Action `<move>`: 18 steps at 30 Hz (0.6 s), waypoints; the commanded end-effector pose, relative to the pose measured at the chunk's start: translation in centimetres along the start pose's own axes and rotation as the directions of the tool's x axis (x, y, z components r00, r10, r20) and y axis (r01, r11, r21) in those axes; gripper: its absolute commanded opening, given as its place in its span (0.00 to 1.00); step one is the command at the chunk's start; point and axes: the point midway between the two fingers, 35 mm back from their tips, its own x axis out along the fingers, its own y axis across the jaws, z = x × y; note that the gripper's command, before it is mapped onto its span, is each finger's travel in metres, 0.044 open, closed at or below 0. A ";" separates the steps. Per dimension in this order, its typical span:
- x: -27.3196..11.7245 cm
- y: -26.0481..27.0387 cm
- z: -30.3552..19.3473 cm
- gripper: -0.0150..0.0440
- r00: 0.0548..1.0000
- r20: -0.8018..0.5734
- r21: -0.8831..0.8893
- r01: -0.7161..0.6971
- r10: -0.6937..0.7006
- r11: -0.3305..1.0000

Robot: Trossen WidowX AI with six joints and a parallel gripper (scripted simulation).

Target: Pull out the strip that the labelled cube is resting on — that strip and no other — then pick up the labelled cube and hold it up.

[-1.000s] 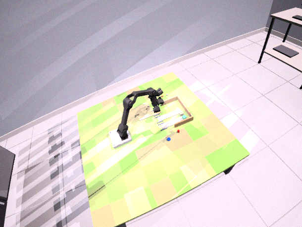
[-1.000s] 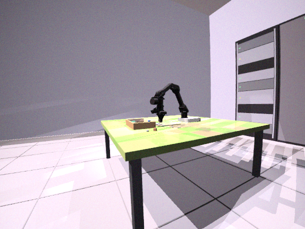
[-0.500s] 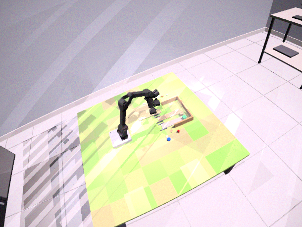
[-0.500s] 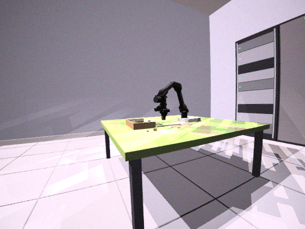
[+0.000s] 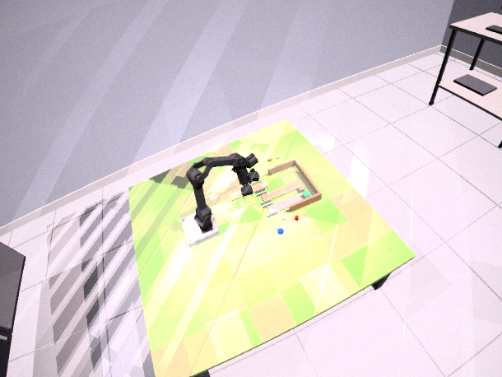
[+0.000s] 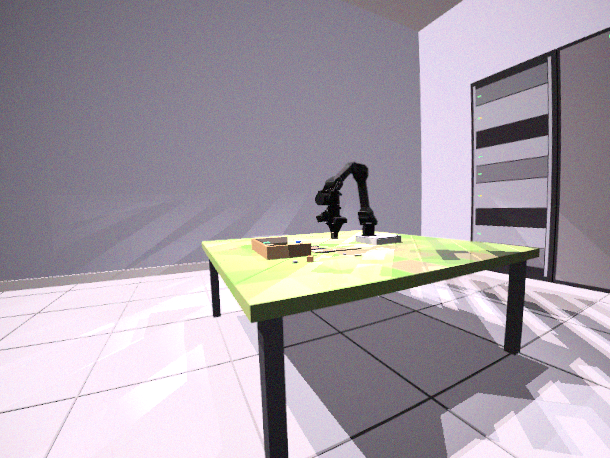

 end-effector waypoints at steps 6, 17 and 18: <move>-1.4 -0.5 -1.0 0.25 1.000 0.001 -0.003 -0.005 0.005 1.000; -3.5 -0.6 -1.1 0.25 1.000 0.001 -0.003 -0.005 0.005 1.000; -3.5 -0.6 -1.1 0.25 1.000 0.001 -0.003 -0.005 0.005 1.000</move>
